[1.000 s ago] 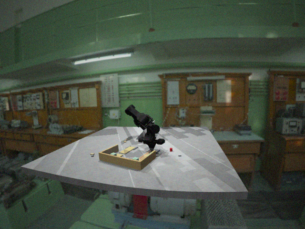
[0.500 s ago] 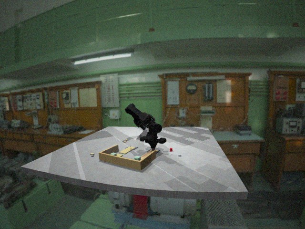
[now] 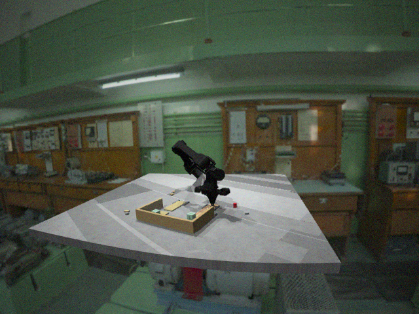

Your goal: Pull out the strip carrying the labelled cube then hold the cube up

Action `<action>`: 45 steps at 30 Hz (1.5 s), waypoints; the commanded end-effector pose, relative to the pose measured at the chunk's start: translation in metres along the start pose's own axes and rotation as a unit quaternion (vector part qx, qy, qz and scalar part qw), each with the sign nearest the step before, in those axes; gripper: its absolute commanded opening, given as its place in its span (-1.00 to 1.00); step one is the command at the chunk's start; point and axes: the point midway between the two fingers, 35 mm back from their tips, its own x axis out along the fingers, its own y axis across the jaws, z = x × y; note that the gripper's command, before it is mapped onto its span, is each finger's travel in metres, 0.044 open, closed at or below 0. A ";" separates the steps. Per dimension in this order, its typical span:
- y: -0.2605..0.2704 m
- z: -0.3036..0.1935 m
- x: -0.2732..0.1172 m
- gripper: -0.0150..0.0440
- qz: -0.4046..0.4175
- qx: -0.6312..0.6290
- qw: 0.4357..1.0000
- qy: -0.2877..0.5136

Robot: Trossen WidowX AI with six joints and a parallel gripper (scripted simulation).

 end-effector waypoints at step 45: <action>-0.003 -0.079 0.006 -0.49 -0.004 -0.006 1.000 0.013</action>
